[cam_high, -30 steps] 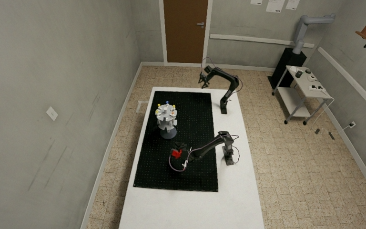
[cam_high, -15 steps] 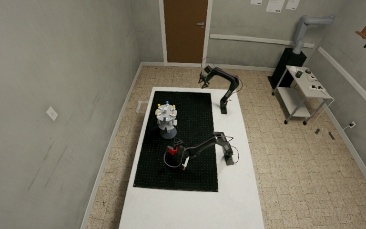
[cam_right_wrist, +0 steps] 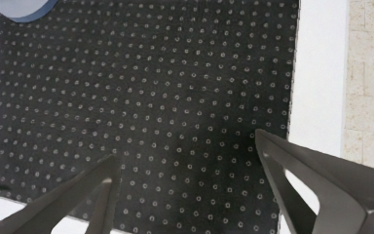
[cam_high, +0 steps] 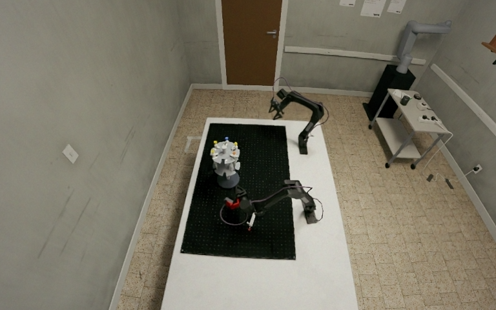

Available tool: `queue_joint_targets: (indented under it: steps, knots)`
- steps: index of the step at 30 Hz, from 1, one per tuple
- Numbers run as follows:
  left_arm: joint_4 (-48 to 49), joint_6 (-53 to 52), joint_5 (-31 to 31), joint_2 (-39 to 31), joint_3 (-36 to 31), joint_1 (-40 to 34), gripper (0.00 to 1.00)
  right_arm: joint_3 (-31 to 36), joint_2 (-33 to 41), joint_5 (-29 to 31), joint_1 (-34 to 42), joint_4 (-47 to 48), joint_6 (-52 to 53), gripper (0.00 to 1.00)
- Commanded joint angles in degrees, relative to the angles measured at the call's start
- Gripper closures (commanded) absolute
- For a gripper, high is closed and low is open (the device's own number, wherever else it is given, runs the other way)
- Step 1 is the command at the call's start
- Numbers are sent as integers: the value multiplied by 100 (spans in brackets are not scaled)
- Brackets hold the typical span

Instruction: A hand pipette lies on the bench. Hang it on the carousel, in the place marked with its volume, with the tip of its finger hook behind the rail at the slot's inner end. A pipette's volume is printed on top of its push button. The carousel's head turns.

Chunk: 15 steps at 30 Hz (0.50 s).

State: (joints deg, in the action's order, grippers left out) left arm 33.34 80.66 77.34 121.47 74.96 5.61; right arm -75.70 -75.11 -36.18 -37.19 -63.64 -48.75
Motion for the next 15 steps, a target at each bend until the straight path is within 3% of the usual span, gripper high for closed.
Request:
queue_joint_targets:
  steps: [1, 15]
  knots:
    - [747, 435, 44, 3, -24, -9, 51, -113, -36, -93, -53, 48, -32, 0]
    - [1376, 910, -207, 131, 196, -225, 51, -113, -36, -93, -53, 48, -32, 0]
